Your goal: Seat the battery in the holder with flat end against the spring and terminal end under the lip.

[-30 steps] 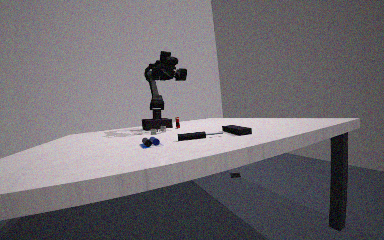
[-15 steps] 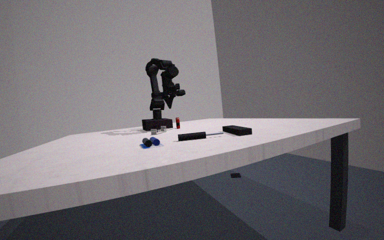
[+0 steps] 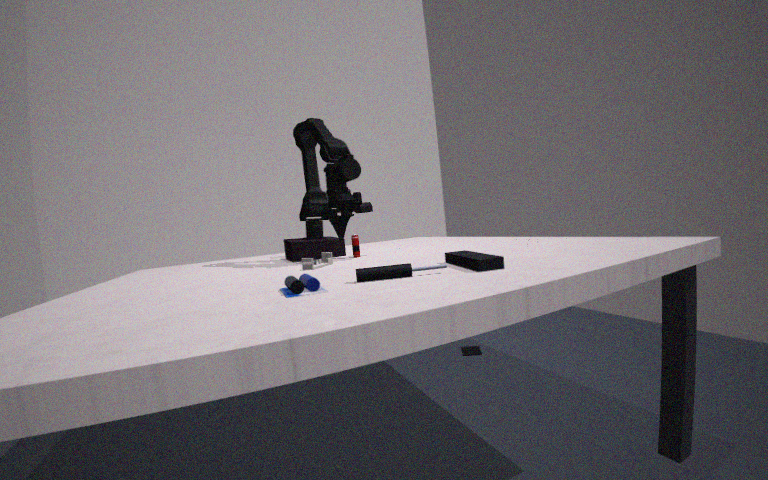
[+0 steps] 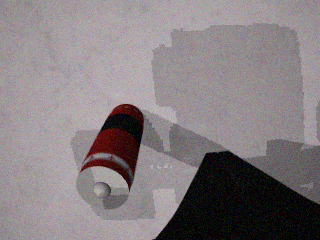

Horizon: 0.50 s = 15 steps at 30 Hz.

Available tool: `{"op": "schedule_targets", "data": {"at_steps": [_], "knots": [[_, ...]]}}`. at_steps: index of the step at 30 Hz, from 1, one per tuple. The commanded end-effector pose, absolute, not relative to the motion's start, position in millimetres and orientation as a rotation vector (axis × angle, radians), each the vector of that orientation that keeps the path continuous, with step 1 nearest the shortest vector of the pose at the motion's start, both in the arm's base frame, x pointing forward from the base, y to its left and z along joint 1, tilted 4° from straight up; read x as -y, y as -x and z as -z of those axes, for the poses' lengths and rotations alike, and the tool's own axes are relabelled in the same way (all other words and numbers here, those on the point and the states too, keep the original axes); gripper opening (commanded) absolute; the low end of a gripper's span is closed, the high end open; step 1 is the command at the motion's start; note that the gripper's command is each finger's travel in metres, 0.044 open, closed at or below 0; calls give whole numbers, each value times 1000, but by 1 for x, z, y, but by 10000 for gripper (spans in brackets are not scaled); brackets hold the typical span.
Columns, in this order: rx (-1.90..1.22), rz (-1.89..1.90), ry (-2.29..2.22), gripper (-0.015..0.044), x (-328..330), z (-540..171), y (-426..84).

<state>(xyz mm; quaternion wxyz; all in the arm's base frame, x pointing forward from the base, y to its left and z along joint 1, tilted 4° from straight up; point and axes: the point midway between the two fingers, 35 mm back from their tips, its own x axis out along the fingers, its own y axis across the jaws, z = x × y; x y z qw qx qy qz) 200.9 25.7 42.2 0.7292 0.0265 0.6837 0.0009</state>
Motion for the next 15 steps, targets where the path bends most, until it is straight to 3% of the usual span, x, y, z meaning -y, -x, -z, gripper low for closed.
{"op": "schedule_targets", "data": {"at_steps": [1, 15], "knots": [[-1508, -3, -67, 0, -27, -27, -199], [-1508, -4, -68, 0, -45, -28, -202]]}}
